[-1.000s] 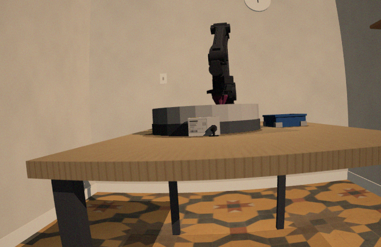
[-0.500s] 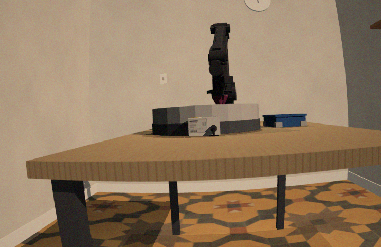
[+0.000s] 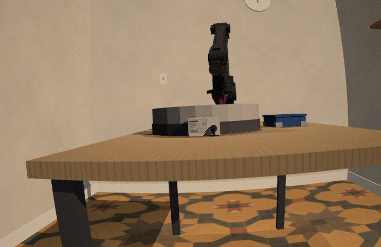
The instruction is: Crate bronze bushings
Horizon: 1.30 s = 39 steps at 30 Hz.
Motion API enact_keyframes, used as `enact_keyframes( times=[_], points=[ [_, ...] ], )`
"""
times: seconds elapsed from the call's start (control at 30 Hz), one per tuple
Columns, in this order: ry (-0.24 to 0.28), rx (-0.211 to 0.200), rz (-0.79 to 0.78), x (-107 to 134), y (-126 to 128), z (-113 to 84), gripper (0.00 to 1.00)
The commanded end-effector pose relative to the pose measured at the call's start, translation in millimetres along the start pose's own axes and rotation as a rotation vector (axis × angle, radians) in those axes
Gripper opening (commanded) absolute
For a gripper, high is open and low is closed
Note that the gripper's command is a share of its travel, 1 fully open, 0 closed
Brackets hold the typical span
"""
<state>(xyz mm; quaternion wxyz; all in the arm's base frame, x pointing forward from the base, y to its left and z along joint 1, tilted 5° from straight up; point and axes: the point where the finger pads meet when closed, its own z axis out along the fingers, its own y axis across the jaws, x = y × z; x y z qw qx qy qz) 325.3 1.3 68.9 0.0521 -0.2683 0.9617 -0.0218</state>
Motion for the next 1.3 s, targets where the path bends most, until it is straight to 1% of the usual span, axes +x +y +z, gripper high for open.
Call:
enact_keyframes(
  times=[0.0,0.13,0.23,0.3,0.4,0.43,0.47,0.83,0.9,1.0,1.07,1.1,1.13,1.2,1.27],
  points=[
    [0.014,-0.005,-0.002,5.6,-1.3,7.1,0.00],
    [0.014,-0.005,-0.002,5.7,-1.2,7.0,0.00],
    [0.029,-0.014,-0.003,9.3,1.0,5.4,0.00],
    [0.003,0.001,-0.002,6.7,-0.4,-6.5,0.00],
    [0.003,0.001,-0.002,6.6,-0.3,-8.8,0.00],
    [-0.010,0.011,-0.002,0.6,-4.1,-16.4,0.00],
    [-0.042,0.030,-0.001,-13.9,-12.8,-32.0,0.00],
    [-0.048,0.028,0.001,-14.8,-8.6,-84.6,0.00],
    [-0.032,0.019,0.001,-14.7,-7.9,-85.5,0.00],
    [-0.030,0.017,0.001,-14.7,-7.7,-87.3,0.00],
    [-0.048,0.028,0.001,-14.8,-7.5,-97.4,0.00],
    [-0.049,0.028,0.001,-14.8,-7.5,-98.7,0.00],
    [-0.049,0.028,0.001,-14.8,-7.4,-99.2,0.00],
    [-0.038,0.022,0.001,-16.1,-8.1,-93.7,0.00],
    [-0.040,0.023,0.001,-17.4,-8.8,-92.5,0.00]
  ],
)
